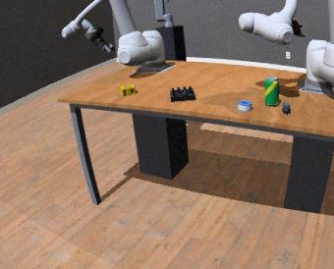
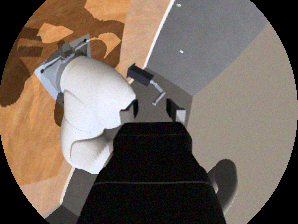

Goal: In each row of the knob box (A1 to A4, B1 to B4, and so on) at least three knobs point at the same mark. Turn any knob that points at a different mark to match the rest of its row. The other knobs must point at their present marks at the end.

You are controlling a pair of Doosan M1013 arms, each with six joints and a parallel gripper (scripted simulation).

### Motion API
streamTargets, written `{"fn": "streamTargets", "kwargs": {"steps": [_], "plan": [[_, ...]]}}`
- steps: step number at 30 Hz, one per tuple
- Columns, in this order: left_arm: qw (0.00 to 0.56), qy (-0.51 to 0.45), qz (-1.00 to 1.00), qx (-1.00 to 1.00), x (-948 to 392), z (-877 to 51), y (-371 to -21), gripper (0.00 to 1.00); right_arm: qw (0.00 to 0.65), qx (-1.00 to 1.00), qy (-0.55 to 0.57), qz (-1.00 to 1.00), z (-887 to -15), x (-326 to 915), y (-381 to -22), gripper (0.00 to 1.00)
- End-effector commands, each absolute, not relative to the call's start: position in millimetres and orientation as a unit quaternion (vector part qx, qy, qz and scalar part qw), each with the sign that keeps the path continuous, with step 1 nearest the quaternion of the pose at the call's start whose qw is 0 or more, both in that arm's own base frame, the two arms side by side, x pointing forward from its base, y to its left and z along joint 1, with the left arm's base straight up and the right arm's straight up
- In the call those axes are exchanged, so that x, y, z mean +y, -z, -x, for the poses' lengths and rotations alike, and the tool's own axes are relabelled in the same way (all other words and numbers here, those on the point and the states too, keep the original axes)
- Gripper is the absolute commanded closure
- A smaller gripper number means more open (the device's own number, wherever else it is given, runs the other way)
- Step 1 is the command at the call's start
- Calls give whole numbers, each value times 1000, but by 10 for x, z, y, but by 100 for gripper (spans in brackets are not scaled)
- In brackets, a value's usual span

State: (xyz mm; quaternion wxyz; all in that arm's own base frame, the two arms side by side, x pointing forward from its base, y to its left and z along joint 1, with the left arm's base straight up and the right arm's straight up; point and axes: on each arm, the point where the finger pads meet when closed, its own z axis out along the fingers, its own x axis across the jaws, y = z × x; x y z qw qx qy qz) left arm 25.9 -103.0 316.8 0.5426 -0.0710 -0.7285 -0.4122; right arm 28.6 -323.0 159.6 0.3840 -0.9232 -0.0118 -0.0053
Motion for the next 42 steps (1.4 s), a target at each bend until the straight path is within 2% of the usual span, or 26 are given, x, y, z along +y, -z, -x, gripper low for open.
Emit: {"fn": "streamTargets", "kwargs": {"steps": [1,20,24,26,27,42], "plan": [[542,412,71,-729,-1031,-260,-3169,0,383,-10,11,924,-251,-3237,-1595,0],[538,412,69,-732,-1049,-275,-3148,0,382,-7,18,924,-206,-3242,-1588,0],[482,404,44,-776,-1326,-501,-2809,0,382,-7,18,924,-206,-3242,-1588,0],[482,404,44,-776,-1326,-501,-2809,0,382,-7,18,924,-206,-3242,-1588,0],[452,397,29,-798,-1491,-639,-2628,0,382,-7,18,924,-206,-3242,-1588,0],[311,343,-47,-885,-2397,-1413,-1848,0,382,-7,18,924,-206,-3242,-1588,0]]}}
